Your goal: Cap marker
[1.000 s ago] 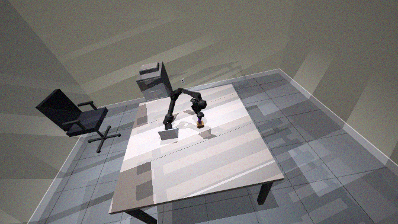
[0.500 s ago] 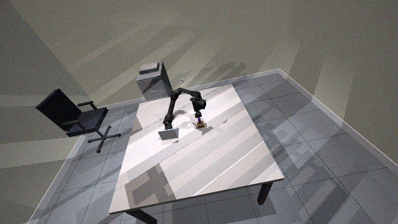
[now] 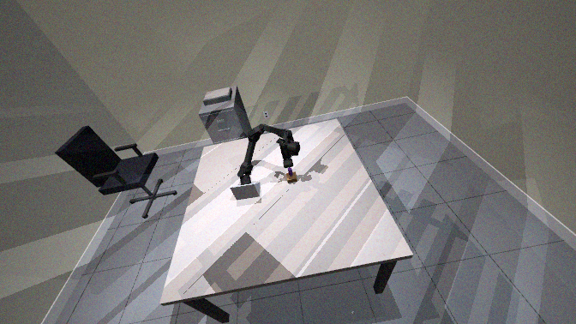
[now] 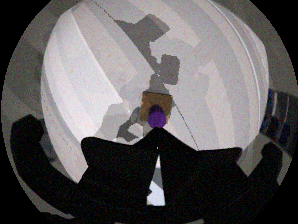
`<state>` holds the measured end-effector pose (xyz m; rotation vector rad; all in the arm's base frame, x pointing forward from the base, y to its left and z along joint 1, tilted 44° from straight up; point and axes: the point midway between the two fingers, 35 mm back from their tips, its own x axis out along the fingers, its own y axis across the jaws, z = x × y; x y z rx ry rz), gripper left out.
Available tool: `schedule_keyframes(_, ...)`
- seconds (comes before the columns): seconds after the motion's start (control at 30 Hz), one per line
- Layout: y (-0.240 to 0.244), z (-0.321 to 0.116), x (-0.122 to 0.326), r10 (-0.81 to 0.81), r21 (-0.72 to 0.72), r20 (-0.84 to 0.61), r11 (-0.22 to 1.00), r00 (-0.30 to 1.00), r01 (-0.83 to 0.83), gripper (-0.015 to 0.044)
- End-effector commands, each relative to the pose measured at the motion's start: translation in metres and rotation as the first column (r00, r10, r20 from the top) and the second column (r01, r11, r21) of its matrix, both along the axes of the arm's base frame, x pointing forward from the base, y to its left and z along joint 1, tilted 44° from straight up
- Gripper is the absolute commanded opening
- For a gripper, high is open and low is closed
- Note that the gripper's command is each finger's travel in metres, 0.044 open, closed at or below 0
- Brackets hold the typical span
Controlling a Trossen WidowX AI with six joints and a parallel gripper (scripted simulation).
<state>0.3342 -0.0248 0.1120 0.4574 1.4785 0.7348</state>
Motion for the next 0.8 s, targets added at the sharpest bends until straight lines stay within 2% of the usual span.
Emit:
schedule_keyframes(0.0, 0.000, -0.001, 0.000, -0.003, 0.000, -0.003, 1.000, 1.000, 0.003, 0.0000)
schedule_keyframes(0.77, 0.022, -0.023, -0.002, -0.003, 0.001, -0.002, 1.000, 1.000, 0.003, 0.0000)
